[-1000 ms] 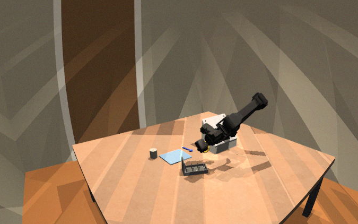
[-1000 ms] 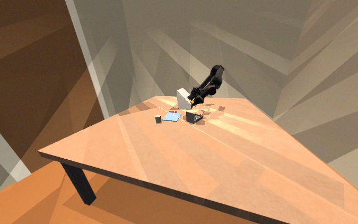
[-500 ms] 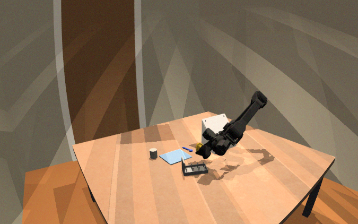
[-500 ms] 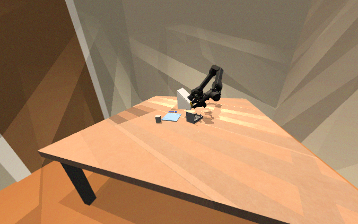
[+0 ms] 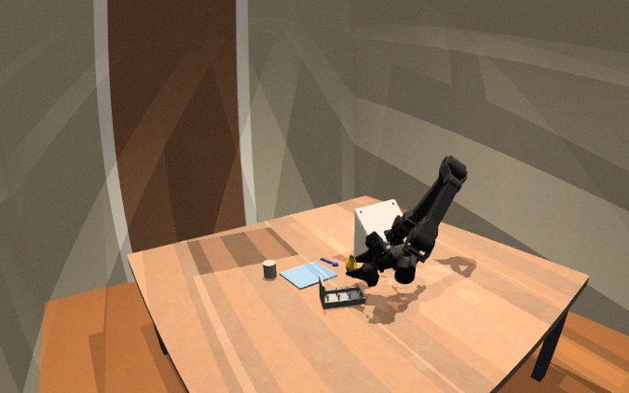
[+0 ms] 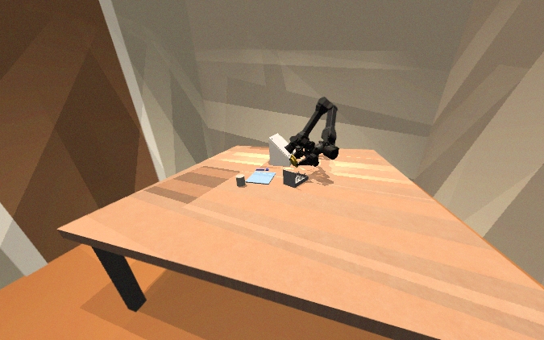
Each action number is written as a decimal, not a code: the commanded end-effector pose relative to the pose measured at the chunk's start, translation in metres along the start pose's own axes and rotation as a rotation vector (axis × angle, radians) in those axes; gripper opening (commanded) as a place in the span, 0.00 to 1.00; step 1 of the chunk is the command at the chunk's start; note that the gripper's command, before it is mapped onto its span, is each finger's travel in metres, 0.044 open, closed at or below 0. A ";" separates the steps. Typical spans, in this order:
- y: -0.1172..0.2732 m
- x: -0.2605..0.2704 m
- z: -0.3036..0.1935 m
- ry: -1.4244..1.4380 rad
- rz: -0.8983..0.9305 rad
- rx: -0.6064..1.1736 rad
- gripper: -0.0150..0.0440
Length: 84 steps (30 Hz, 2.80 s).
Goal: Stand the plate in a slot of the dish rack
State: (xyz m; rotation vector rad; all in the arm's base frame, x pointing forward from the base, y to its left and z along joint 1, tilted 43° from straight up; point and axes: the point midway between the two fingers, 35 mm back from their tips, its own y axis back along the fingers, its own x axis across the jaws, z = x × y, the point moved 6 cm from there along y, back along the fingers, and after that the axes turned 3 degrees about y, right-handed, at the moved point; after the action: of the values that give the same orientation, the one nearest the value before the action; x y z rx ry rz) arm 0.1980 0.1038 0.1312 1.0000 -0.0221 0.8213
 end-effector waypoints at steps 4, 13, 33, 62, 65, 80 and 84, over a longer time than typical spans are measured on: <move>0.006 -0.003 -0.009 0.018 0.105 -0.102 0.25; 0.017 -0.008 -0.021 0.030 0.254 -0.224 0.25; 0.034 -0.019 -0.033 0.004 0.442 -0.360 0.25; -0.003 0.001 -0.050 -0.007 0.449 -0.351 0.25; -0.004 0.001 -0.050 -0.012 0.450 -0.350 0.25; -0.014 0.000 -0.068 -0.001 0.450 -0.340 0.25; -0.014 0.000 -0.068 -0.001 0.450 -0.340 0.25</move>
State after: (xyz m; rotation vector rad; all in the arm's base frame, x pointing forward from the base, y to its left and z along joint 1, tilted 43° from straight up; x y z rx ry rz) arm 0.1836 0.1514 0.0831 0.6793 -0.3924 1.1809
